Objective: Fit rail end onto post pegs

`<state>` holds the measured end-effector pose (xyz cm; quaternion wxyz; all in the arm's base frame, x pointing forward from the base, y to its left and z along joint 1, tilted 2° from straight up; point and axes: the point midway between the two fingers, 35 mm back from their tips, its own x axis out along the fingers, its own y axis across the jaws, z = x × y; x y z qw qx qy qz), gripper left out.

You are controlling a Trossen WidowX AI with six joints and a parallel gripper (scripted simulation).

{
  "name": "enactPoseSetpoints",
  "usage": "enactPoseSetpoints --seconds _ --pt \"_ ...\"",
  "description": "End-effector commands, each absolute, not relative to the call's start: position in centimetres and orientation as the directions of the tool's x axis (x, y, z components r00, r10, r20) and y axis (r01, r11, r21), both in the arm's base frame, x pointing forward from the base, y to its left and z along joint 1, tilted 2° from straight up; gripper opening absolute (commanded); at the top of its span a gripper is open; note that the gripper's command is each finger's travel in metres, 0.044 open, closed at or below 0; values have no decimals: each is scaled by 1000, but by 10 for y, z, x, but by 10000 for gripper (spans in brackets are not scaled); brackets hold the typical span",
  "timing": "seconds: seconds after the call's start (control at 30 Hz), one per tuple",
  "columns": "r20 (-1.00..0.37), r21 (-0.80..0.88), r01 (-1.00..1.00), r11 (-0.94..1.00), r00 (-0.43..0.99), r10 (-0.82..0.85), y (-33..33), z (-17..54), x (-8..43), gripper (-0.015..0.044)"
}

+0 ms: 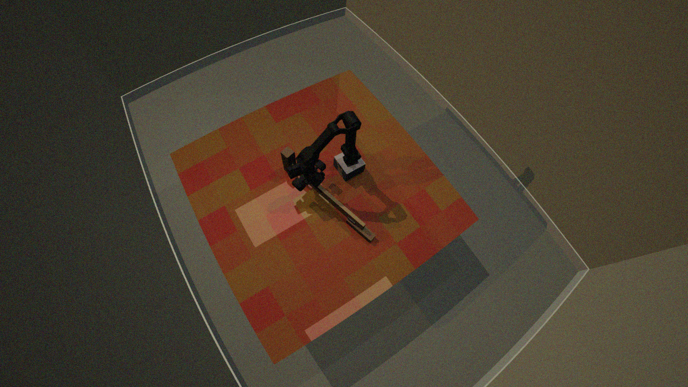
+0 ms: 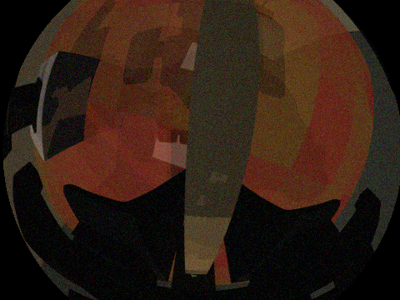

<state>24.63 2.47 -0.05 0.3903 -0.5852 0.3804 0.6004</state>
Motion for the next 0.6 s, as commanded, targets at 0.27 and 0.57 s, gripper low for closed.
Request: enactPoseSetpoints --seconds 0.27,0.57 --pt "-1000 -1 -914 -406 -8 22 20 0 248 0" --pt "-1000 -1 -914 -406 -8 22 18 0 250 0"
